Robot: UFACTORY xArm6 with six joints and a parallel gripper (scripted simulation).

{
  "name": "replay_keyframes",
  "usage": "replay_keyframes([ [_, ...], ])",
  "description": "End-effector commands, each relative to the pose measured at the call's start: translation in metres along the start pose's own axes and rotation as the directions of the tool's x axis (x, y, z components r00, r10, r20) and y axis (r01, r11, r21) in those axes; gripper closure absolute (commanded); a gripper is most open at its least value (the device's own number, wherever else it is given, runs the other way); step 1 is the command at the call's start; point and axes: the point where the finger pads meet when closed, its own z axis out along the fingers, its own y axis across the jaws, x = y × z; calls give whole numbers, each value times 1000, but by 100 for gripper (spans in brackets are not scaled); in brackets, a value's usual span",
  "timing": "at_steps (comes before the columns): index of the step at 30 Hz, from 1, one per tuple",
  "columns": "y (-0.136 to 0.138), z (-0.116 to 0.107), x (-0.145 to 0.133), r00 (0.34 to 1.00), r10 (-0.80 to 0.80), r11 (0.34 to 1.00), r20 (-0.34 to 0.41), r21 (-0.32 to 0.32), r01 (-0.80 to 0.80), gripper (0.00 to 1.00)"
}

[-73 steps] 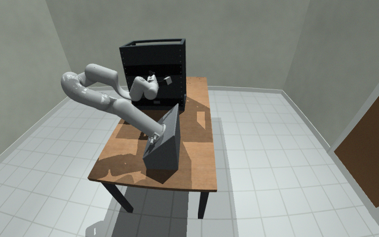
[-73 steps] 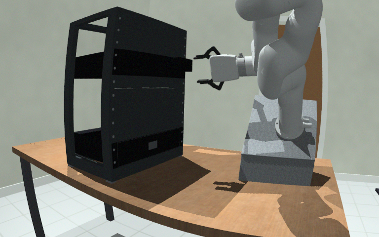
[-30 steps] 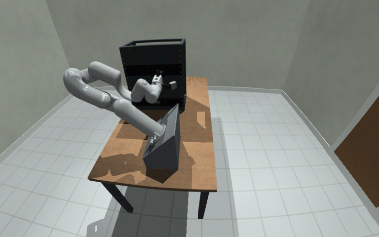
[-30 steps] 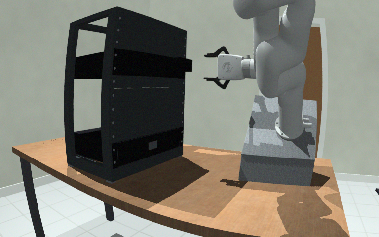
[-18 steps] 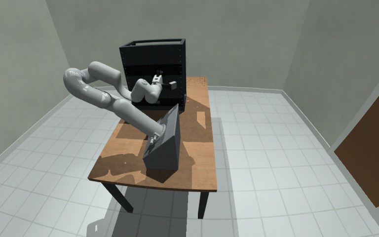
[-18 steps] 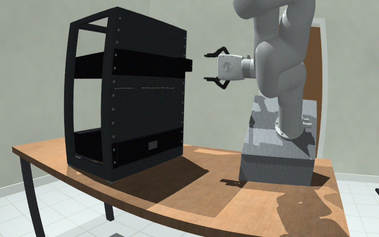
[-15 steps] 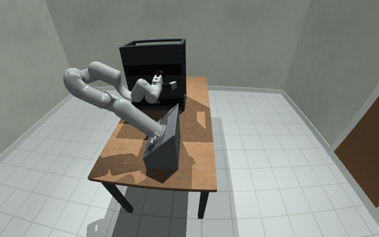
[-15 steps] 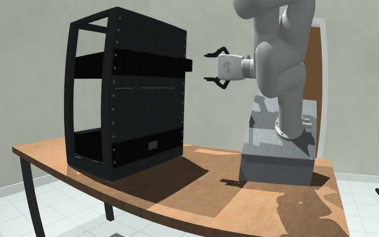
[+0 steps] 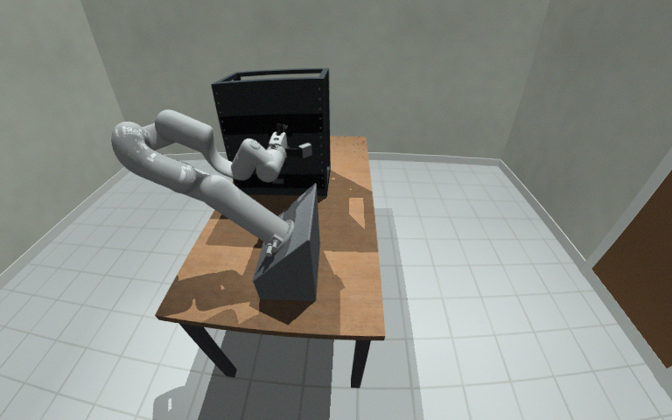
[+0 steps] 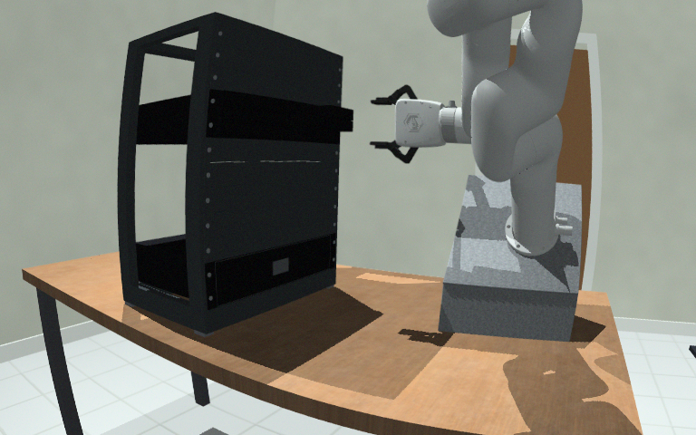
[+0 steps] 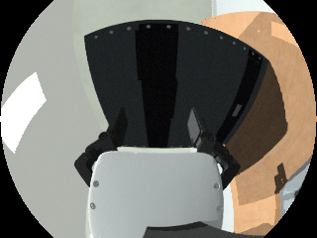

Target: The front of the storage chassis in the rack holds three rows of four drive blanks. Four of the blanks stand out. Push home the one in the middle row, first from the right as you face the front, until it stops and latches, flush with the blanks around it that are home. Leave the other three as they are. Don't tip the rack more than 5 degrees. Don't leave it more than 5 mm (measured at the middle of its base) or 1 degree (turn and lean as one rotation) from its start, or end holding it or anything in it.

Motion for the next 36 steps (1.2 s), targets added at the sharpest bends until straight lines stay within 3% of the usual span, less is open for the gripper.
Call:
replay_keyframes([
  [1, -2, 22, -15, 1000, -3, 1000, -3, 2, 3, 0],
  [5, -2, 42, -30, 1000, -3, 1000, -3, 2, 3, 0],
  [13, -3, 60, -43, 1000, -3, 1000, -3, 2, 3, 0],
  [36, -3, 62, -44, 1000, -3, 1000, -3, 2, 3, 0],
])
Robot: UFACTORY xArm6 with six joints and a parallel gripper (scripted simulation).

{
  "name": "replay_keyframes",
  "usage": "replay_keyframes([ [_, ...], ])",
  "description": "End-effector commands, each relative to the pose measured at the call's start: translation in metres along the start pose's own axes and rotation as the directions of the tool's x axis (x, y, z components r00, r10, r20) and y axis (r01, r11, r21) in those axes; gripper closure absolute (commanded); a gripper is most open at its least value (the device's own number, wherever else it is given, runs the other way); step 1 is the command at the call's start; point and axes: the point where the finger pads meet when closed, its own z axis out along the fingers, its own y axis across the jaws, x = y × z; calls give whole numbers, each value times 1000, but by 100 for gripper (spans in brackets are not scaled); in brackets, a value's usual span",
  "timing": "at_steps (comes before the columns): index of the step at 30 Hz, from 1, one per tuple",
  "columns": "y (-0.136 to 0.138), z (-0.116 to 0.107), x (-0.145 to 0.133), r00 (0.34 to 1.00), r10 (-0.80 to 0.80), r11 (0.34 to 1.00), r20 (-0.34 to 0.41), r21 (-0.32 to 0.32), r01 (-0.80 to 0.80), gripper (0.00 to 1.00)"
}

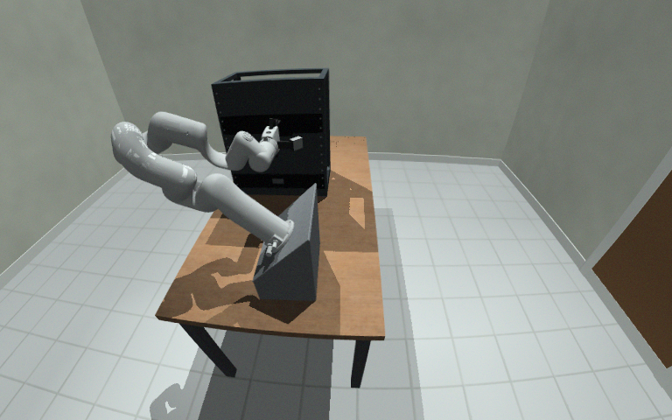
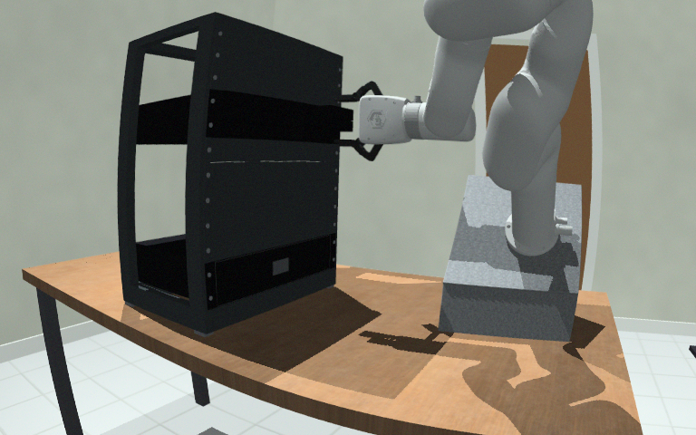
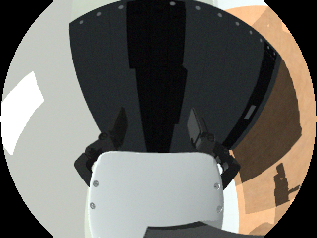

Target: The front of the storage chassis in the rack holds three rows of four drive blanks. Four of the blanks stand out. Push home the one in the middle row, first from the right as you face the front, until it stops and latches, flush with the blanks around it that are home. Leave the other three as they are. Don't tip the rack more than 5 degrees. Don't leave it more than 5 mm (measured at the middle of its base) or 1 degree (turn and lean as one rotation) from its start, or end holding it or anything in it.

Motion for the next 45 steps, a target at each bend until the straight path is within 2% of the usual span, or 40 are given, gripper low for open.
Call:
replay_keyframes([
  [1, -1, 1, 0, 1000, -1, 1000, 1, 2, 1, 0],
  [31, -1, 1, 0, 1000, -1, 1000, 1, 2, 1, 0],
  [32, -1, 1, 0, 1000, -1, 1000, 1, 2, 1, 100],
  [45, -1, 1, 0, 1000, -1, 1000, 1, 2, 1, 100],
])
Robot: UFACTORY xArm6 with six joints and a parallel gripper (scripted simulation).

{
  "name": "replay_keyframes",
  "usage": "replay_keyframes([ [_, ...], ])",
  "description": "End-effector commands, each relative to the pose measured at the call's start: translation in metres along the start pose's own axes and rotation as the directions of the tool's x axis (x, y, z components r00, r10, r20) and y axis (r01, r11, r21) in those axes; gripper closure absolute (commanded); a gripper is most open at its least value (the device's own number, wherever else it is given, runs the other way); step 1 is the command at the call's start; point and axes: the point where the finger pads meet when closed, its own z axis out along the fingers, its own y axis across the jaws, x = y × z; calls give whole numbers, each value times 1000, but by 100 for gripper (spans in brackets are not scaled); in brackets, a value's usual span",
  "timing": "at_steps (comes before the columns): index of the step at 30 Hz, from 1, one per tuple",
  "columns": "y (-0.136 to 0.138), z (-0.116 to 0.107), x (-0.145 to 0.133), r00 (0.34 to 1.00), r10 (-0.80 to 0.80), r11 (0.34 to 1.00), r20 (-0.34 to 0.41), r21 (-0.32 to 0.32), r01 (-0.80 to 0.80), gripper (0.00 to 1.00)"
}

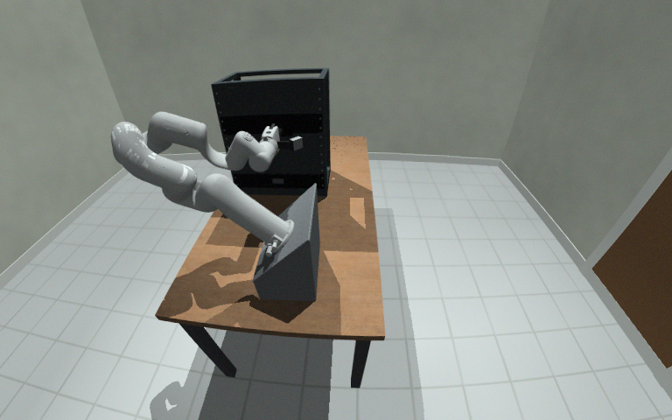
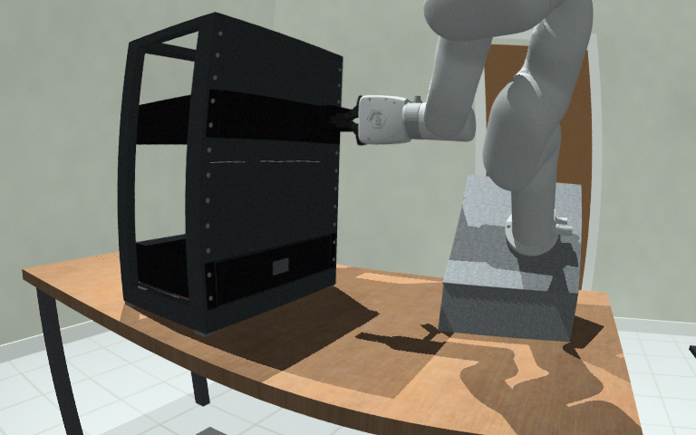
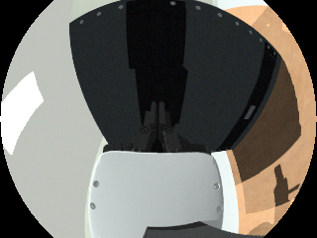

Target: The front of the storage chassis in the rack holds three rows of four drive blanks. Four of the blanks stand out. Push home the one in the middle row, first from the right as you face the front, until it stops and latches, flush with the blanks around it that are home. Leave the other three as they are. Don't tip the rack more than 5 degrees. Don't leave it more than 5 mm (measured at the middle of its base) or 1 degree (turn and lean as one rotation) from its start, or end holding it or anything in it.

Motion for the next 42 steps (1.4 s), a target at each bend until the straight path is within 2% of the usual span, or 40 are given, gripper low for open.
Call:
replay_keyframes([
  [1, -1, 1, 0, 1000, -1, 1000, 1, 2, 1, 100],
  [28, -1, -1, 5, 1000, -1, 1000, 1, 2, 1, 100],
  [33, 0, -5, 23, 1000, -1, 1000, 1, 2, 1, 100],
  [42, 1, -18, 72, 1000, -1, 1000, 1, 2, 1, 100],
])
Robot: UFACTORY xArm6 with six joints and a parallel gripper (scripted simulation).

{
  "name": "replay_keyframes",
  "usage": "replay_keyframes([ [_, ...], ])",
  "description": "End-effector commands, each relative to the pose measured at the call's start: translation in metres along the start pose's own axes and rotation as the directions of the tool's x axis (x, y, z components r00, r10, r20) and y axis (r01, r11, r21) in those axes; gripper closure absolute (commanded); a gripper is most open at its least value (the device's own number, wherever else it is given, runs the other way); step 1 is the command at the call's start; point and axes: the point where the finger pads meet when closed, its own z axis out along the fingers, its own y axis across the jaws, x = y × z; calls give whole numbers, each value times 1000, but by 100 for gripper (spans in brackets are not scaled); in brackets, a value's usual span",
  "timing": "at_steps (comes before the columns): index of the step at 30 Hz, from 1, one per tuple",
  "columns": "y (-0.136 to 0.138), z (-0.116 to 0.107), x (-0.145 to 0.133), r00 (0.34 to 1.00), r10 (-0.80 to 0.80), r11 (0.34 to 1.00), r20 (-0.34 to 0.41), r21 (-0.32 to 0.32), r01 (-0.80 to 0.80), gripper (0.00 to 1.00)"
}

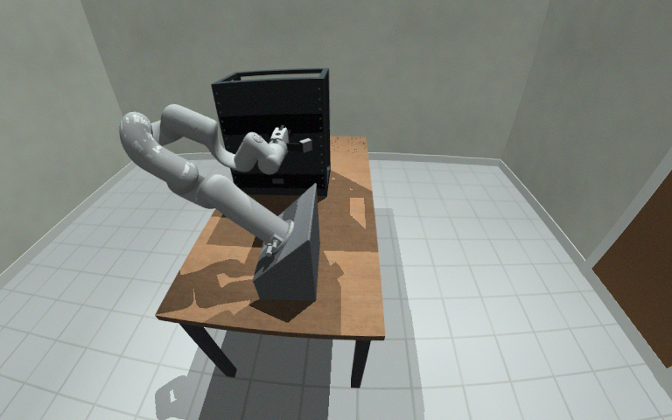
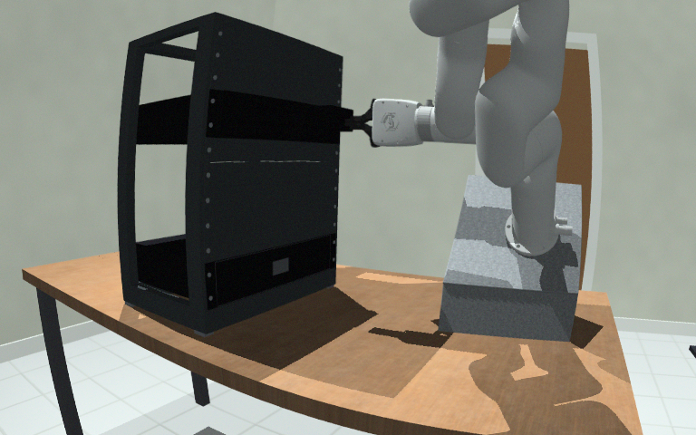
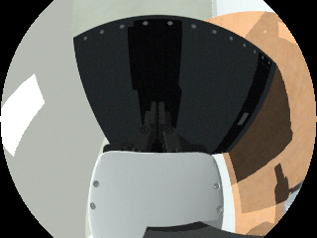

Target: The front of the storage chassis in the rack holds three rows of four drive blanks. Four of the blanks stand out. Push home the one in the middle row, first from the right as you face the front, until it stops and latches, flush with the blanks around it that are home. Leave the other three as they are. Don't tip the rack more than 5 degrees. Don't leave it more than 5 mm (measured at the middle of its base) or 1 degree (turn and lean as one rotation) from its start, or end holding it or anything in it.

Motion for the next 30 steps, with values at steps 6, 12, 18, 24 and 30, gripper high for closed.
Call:
replay_keyframes([
  [6, 0, -9, 50, 1000, -6, 1000, 18, 2, 6, 100],
  [12, 0, -12, 62, 1000, -6, 1000, 18, 2, 6, 100],
  [18, 0, -11, 63, 1000, -6, 1000, 18, 2, 6, 100],
  [24, 0, 4, 63, 1000, -6, 1000, 18, 2, 6, 100],
  [30, 0, 35, 62, 1000, -6, 1000, 18, 2, 6, 100],
])
